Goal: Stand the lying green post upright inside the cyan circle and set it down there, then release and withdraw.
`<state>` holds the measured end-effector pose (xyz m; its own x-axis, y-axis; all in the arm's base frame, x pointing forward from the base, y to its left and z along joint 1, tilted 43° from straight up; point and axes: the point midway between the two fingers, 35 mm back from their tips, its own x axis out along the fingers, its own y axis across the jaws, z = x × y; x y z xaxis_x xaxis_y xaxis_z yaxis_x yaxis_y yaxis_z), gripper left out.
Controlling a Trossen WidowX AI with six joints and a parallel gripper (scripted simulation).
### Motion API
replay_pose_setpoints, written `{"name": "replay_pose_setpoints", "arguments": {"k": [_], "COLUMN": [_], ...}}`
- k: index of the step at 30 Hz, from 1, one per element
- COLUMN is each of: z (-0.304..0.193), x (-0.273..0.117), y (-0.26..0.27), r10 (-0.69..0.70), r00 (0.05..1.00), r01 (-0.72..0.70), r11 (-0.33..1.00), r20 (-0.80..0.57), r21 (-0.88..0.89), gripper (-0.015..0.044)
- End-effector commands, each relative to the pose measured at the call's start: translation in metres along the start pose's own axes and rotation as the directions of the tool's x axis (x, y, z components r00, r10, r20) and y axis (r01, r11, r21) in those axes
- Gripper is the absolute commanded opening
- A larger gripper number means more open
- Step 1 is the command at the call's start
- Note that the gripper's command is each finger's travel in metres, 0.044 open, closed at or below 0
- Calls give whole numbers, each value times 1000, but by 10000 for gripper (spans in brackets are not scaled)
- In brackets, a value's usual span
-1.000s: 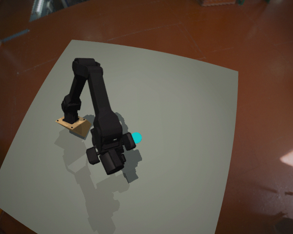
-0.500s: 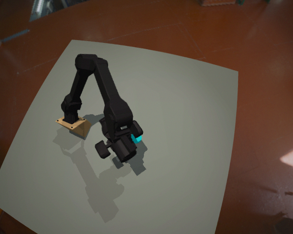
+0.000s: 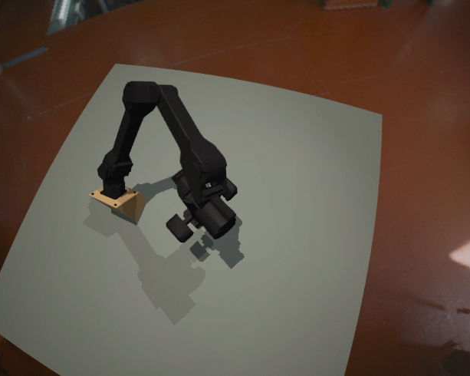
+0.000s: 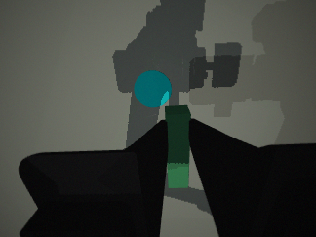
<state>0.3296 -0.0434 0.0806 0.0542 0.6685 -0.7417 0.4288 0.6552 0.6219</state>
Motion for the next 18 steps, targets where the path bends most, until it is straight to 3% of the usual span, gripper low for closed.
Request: {"name": "replay_pose_setpoints", "arguments": {"k": [1, 18], "z": [-6, -7], "x": [0, 9], "y": [17, 20], "r10": [9, -33], "r00": [1000, 999], "r01": [-9, 36], "r11": [998, 993], "r20": [-5, 25], "r21": [-66, -113], "gripper": [23, 23]}}
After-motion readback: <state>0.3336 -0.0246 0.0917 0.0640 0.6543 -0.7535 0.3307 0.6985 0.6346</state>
